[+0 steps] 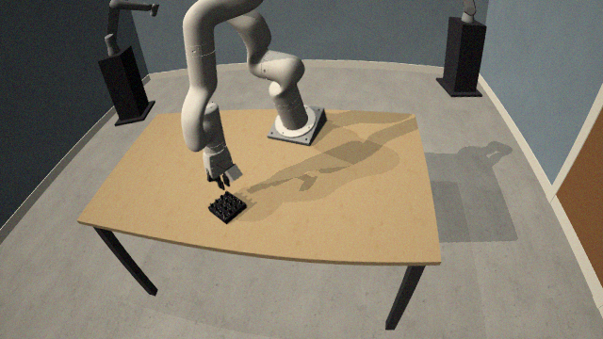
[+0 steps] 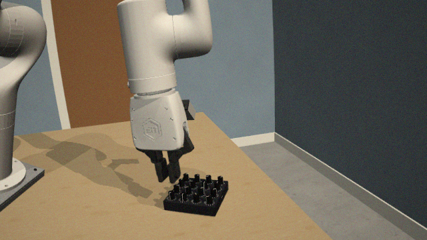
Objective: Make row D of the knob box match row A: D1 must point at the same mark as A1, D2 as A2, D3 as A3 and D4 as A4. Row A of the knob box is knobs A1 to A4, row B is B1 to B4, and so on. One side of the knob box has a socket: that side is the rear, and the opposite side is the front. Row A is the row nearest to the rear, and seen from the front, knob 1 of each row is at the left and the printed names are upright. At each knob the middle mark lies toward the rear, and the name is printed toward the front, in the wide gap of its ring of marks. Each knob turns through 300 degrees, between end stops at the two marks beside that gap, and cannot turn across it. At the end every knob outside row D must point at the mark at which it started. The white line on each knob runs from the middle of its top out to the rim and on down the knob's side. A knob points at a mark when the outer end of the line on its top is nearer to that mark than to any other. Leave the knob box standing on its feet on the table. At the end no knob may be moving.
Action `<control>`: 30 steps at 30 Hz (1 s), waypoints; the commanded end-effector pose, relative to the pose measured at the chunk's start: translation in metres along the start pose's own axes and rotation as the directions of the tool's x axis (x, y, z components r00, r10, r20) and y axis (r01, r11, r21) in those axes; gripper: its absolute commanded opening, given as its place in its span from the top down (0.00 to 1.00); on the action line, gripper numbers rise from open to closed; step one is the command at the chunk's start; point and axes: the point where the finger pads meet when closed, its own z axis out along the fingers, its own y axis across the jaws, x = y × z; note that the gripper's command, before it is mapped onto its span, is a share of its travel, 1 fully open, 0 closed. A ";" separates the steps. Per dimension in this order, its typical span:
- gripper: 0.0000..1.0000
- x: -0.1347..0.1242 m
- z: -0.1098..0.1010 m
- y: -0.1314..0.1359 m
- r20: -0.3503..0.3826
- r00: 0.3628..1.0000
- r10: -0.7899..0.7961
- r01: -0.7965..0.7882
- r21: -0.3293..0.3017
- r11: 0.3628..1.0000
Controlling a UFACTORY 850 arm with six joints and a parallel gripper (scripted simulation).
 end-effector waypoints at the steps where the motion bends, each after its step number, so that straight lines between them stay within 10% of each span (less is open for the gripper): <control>1: 0.81 0.000 -0.001 0.001 0.017 1.000 0.001 -0.002 0.046 0.999; 16: 0.81 0.001 -0.002 0.001 0.010 0.990 -0.141 0.140 0.048 0.989; 30: 0.81 0.001 -0.005 0.001 -0.011 0.851 -0.526 0.526 0.048 0.849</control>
